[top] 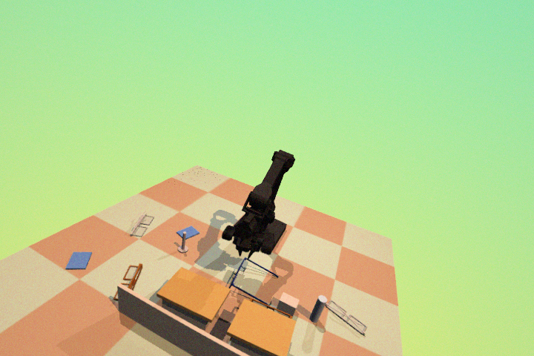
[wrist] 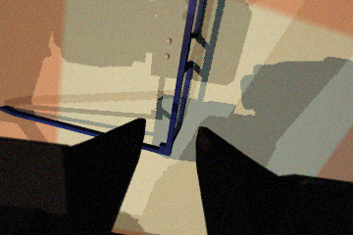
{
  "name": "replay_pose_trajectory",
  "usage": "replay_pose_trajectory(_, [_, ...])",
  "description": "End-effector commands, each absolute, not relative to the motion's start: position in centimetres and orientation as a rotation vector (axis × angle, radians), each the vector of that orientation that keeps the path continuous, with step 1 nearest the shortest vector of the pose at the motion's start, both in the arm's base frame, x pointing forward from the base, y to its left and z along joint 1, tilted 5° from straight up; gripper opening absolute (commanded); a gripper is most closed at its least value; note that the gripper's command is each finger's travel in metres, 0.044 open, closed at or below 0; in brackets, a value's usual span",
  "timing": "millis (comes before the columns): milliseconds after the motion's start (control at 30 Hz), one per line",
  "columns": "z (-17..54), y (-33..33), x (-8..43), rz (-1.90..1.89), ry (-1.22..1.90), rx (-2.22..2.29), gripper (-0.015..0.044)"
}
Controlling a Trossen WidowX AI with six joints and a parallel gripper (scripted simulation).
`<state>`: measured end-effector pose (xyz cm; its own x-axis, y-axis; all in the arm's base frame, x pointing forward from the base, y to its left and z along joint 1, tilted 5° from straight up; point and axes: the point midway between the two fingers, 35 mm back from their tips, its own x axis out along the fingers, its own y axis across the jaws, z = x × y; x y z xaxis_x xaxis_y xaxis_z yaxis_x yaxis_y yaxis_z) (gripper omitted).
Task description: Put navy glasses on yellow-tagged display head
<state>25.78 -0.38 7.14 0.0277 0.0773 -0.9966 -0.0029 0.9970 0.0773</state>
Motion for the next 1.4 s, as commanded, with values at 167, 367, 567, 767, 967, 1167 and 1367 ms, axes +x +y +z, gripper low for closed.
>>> replay_pose_trajectory(167, [5.6, -0.2, 25.8, 0.061, 1.546, 0.065, 0.014])
replay_pose_trajectory(367, [4.6, -0.1, 25.9, 0.061, 1.546, 0.065, 0.014])
replay_pose_trajectory(567, [3.6, -0.1, 25.9, 0.061, 1.546, 0.065, 0.014])
replay_pose_trajectory(767, [2.7, 0.0, 25.8, 0.061, 1.547, 0.065, 0.014])
replay_pose_trajectory(967, [1.7, 0.1, 25.7, 0.061, 1.547, 0.065, 0.014])
replay_pose_trajectory(1167, [1.8, 0.1, 25.8, 0.062, 1.545, 0.06, 0.0107])
replay_pose_trajectory(1367, [1.8, 0.1, 25.8, 0.062, 1.545, 0.06, 0.0067])
